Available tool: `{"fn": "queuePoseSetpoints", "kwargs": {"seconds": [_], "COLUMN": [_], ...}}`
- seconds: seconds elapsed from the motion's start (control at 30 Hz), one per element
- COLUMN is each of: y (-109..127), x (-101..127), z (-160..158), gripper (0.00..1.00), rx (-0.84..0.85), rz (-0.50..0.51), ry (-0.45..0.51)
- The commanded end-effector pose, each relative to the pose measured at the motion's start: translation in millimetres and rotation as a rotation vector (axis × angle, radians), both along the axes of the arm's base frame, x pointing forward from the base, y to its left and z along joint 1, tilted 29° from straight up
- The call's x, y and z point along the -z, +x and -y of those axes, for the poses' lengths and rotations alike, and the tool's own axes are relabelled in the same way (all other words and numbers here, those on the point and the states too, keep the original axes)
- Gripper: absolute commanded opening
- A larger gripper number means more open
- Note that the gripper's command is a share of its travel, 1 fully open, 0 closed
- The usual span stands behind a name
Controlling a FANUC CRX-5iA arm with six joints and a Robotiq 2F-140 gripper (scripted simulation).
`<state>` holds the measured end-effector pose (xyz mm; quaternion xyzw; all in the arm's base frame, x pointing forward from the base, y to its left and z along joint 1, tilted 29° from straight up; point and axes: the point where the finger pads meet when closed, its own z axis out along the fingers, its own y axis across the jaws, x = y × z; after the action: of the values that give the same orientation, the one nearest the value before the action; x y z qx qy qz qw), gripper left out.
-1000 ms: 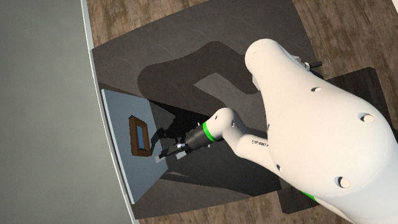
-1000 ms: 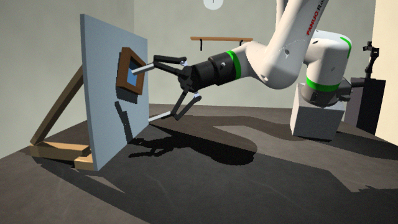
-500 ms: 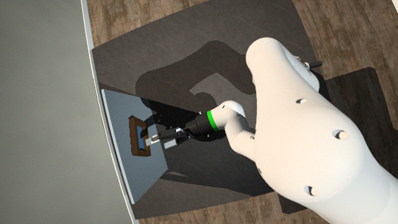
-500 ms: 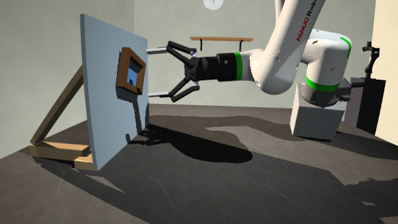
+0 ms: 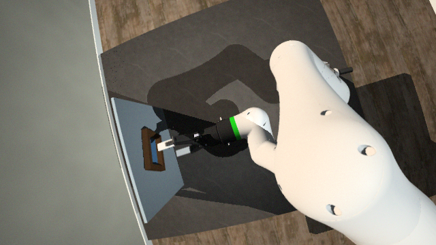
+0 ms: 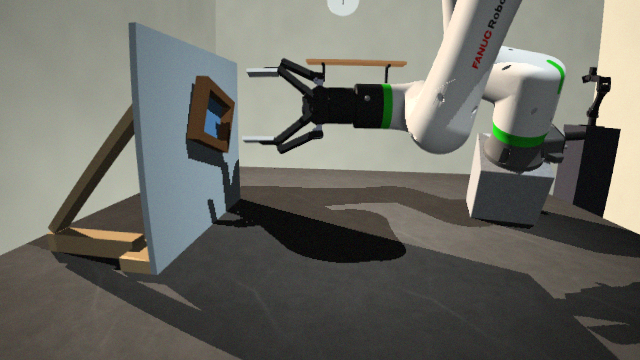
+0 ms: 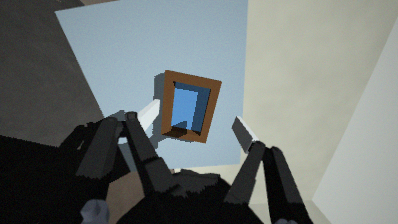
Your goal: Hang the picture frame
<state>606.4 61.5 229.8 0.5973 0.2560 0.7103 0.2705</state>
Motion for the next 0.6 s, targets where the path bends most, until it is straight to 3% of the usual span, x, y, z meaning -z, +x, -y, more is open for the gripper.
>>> {"fn": "queuePoseSetpoints", "kwargs": {"seconds": [0.0,0.57], "y": [-5,-9], "x": [-3,-4], "z": [20,32], "gripper": [1.00,1.00], "rx": [0.052,0.083], "rz": [0.021,0.031], "ry": [0.003,0.003]}}
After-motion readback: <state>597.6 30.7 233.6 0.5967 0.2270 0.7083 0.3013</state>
